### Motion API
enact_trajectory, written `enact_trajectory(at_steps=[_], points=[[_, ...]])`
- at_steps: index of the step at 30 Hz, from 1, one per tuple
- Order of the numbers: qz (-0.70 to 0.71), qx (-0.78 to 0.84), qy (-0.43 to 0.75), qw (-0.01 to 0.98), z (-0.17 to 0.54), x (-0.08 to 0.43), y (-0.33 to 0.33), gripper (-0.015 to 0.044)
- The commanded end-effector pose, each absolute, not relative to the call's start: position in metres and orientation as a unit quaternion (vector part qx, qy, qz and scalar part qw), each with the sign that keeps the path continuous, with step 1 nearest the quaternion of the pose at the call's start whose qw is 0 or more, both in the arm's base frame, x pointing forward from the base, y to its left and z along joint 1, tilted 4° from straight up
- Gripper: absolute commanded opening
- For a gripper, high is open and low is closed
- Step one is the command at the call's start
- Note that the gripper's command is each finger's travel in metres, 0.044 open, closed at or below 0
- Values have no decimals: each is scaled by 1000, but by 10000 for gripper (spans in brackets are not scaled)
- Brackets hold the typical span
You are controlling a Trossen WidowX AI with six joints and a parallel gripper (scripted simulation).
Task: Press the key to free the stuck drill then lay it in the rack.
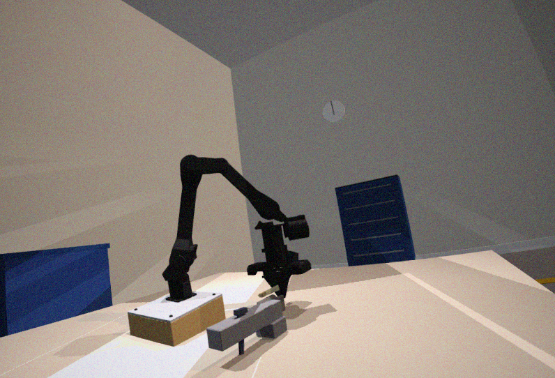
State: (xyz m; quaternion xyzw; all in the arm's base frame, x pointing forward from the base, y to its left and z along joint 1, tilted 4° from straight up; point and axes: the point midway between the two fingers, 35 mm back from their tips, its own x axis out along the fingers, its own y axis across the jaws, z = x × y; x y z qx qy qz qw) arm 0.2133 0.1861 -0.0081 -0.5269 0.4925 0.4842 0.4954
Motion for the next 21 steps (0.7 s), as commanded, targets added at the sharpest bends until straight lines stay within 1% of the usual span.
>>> enact_trajectory(at_steps=[1, 21], points=[[485, -527, 495, 492, -14, 213, 185, 0], [485, -527, 495, 492, -33, 211, 184, 0]])
